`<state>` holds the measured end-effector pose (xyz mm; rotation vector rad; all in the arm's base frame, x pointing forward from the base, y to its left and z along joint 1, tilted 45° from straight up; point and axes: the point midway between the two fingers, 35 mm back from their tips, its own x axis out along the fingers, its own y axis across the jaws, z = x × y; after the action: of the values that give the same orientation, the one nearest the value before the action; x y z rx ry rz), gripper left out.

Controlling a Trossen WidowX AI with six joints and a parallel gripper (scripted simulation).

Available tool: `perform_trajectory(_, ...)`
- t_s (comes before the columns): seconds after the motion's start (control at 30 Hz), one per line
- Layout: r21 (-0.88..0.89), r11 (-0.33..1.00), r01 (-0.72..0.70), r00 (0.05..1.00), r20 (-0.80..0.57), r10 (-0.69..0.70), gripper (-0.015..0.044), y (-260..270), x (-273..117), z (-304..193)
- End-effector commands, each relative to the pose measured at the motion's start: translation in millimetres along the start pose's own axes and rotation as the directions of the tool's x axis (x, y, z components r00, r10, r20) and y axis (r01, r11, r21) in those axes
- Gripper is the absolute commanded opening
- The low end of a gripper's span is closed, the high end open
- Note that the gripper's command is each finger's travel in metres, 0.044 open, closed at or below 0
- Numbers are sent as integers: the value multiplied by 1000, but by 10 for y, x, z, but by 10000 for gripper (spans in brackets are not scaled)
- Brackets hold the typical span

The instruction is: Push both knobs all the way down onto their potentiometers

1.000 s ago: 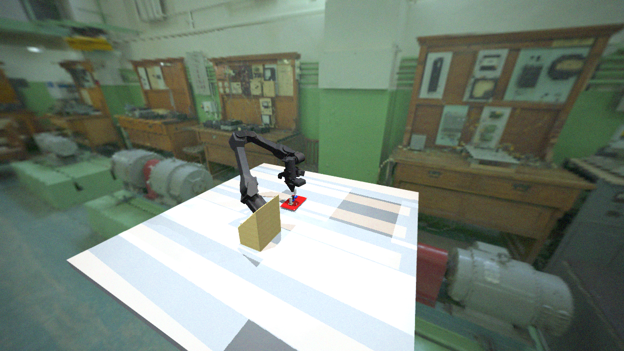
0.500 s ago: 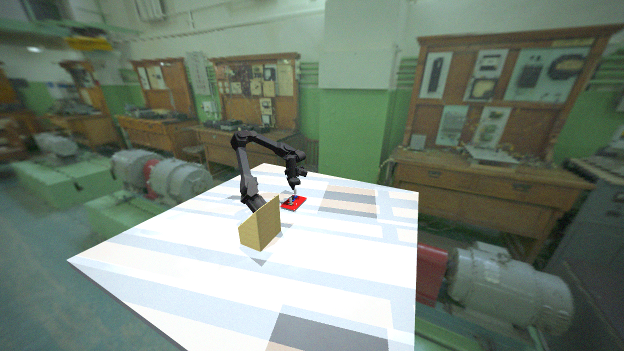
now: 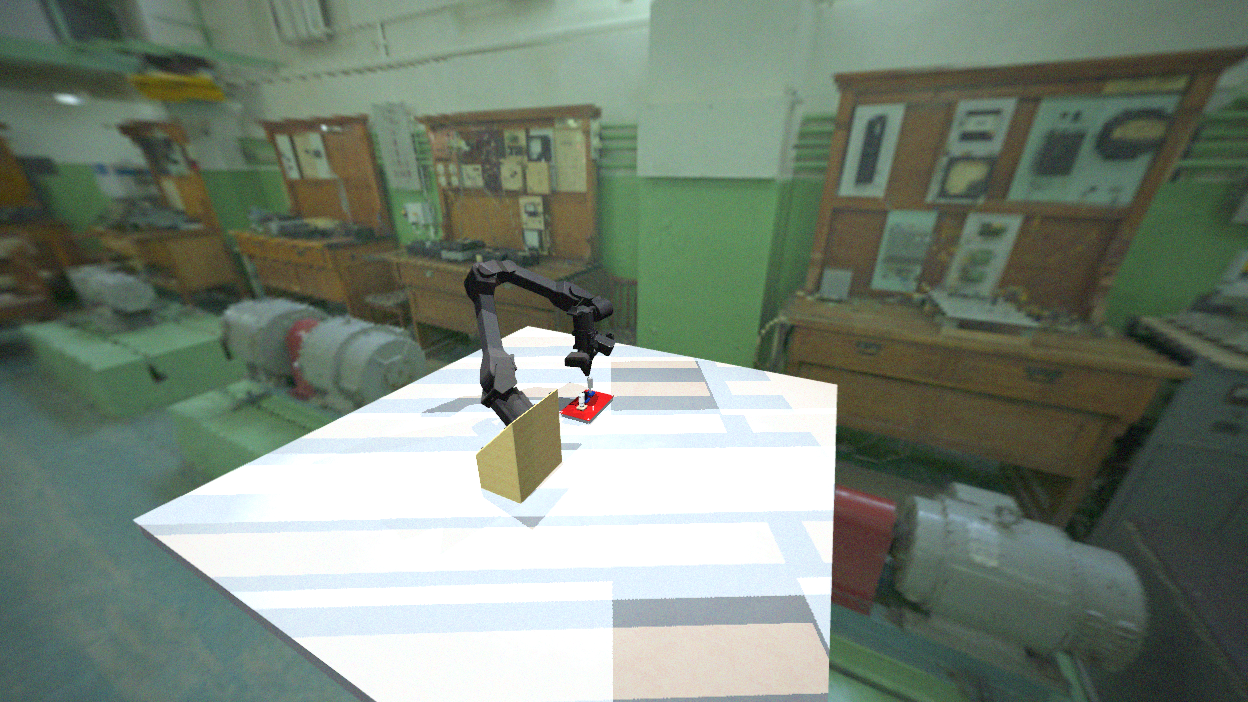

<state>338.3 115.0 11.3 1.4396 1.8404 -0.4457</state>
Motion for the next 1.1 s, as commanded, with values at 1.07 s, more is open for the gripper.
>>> perform_trajectory(1.07, 947, 319, 29, 1000, -27, -11, 0, 310, -137, -31)
